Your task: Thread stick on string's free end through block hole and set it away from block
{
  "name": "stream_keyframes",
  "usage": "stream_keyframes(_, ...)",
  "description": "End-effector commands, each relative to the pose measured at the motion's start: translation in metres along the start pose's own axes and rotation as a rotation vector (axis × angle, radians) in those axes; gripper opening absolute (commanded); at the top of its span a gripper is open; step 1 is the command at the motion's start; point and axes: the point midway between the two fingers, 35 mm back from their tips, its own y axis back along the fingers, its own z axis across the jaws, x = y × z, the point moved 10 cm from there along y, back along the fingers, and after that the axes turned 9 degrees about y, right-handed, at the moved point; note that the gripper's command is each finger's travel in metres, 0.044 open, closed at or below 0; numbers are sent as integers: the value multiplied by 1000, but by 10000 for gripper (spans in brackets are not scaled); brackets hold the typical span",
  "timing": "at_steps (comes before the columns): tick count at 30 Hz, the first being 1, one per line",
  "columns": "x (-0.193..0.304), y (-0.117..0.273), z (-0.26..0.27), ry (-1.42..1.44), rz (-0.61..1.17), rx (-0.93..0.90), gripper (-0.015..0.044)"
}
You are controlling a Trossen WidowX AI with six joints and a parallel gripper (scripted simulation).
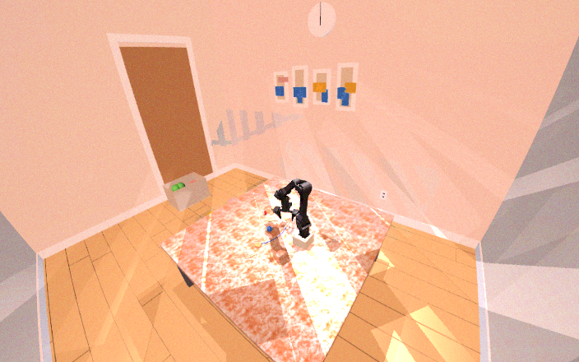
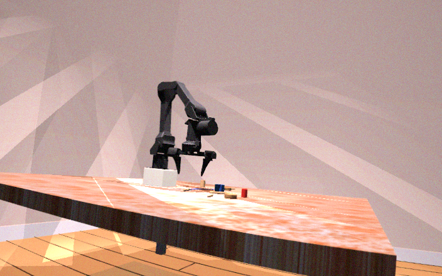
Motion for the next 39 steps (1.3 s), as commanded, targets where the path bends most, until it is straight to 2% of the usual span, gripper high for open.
stream_keyframes(1, 0, 1, -1, -24, -4, -11, 414)
stream_keyframes(12, 0, 1, -1, -24, -4, -11, 125)
stream_keyframes(26, 0, 0, -1, -24, -4, -11, 124)
stream_keyframes(39, -1, -19, 1, -24, -4, -11, 124)
